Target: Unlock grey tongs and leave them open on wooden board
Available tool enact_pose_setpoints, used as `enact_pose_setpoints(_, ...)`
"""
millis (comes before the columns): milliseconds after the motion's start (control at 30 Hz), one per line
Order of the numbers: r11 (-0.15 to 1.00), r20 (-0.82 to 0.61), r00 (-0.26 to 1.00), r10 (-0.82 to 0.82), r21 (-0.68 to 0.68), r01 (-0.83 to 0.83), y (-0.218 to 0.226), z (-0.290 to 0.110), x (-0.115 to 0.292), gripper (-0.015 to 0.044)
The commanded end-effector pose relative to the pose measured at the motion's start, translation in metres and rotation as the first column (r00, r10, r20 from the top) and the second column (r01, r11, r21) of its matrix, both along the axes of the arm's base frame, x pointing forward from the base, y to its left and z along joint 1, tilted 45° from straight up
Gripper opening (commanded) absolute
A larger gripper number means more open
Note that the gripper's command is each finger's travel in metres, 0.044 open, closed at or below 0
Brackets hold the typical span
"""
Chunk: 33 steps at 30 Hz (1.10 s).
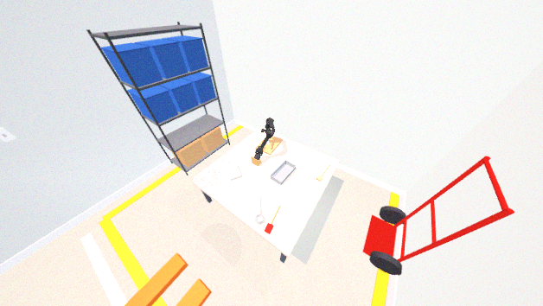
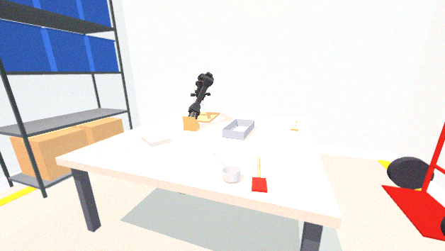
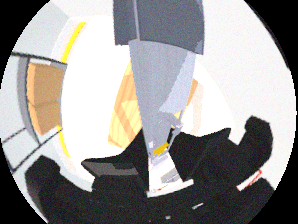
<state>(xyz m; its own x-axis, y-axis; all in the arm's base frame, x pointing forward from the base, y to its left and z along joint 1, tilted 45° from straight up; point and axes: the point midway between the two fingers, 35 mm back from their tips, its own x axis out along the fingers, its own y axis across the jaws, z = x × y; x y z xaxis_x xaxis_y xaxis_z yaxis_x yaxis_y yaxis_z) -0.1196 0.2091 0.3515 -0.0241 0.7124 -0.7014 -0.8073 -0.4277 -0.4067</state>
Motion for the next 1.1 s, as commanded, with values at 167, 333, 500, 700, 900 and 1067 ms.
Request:
enact_pose_setpoints(167,1.0,0.003,1.0,0.006,-0.003,-0.006,0.009,-0.01,-0.002,-0.015)
enact_pose_setpoints(333,1.0,0.003,1.0,0.006,-0.003,-0.006,0.015,-0.015,-0.003,-0.015)
enact_pose_setpoints(500,1.0,0.003,1.0,0.006,-0.003,-0.006,0.021,-0.021,-0.003,-0.015)
enact_pose_setpoints(700,1.0,0.003,1.0,0.006,-0.002,-0.006,0.028,-0.028,-0.003,-0.015)
enact_pose_setpoints(900,1.0,0.004,1.0,0.006,0.0,-0.006,0.035,-0.034,-0.003,-0.015)
enact_pose_setpoints(1067,1.0,0.004,1.0,0.006,0.002,-0.006,0.04,-0.04,-0.002,-0.015)
